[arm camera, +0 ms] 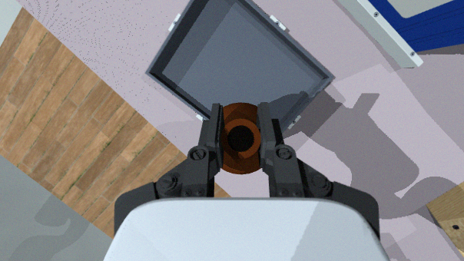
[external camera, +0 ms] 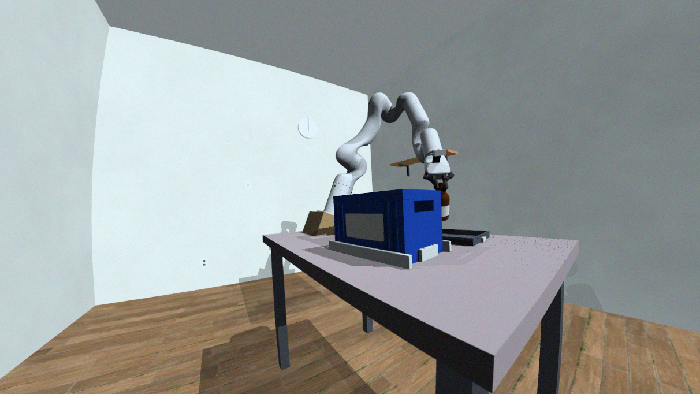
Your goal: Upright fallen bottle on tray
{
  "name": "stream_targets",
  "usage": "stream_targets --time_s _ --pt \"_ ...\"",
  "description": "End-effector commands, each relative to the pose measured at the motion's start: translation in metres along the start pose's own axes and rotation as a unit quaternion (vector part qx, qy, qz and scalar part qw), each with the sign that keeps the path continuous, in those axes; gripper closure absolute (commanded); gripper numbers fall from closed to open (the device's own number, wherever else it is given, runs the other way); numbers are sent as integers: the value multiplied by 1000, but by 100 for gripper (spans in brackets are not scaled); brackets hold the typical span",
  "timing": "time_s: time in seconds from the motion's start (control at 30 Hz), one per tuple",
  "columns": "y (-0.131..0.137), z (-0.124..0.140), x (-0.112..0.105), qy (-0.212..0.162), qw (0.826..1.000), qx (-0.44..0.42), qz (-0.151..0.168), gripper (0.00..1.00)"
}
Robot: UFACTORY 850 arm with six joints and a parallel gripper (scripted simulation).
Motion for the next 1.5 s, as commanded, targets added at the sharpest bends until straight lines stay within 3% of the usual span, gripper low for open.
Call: stream_targets --time_s 0.0,0.47,0.93,1.47 --pt "0 1 0 5 1000 0 3 100" --pt "3 8 0 41 999 0 16 100" --pt "-1 11 -1 79 997 0 7 100" --pt "-2 11 -1 85 996 1 4 100"
Point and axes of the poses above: the point where the finger pads meet when closed, its own x axis out along the fingers, its own y axis across the jaws, z = x × y, the point moved 7 cm from there along -x, back along the fingers, and after that the axes turned 5 degrees about -x, right-handed, at the moved point
